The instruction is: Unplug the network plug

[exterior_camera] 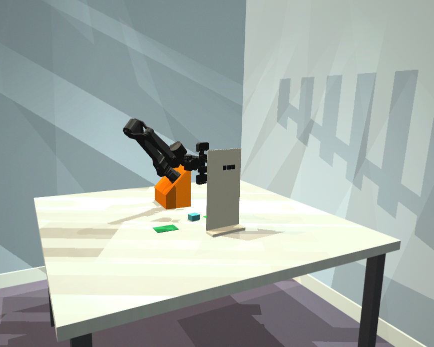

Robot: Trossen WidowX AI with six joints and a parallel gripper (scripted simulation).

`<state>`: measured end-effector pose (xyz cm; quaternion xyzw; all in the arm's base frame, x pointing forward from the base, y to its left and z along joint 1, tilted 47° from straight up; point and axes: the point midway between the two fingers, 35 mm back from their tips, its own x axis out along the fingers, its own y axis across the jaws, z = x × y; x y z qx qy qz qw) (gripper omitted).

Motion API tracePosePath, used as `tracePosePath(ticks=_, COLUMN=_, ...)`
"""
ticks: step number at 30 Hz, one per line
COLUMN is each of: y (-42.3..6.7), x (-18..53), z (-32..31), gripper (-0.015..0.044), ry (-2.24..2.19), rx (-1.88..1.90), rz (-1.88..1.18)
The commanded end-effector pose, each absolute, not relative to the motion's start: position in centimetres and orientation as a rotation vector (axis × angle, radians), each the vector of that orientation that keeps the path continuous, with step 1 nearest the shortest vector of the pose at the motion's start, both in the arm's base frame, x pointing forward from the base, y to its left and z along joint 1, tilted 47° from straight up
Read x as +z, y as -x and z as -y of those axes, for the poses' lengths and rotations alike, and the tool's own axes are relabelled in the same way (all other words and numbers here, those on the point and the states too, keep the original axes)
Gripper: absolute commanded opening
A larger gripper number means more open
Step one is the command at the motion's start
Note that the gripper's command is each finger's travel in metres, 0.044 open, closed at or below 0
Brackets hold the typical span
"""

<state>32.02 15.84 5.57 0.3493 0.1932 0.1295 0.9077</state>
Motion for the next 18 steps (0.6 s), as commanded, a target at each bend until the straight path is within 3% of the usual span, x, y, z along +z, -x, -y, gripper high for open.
tracePosePath(ticks=1, y=-31.7, x=5.6, z=-15.7, gripper=0.0, ry=-0.724, rx=0.263, rz=-0.398)
tracePosePath(ticks=18, y=-30.6, x=5.6, z=-15.5, gripper=0.0, ry=-0.724, rx=0.263, rz=-0.399)
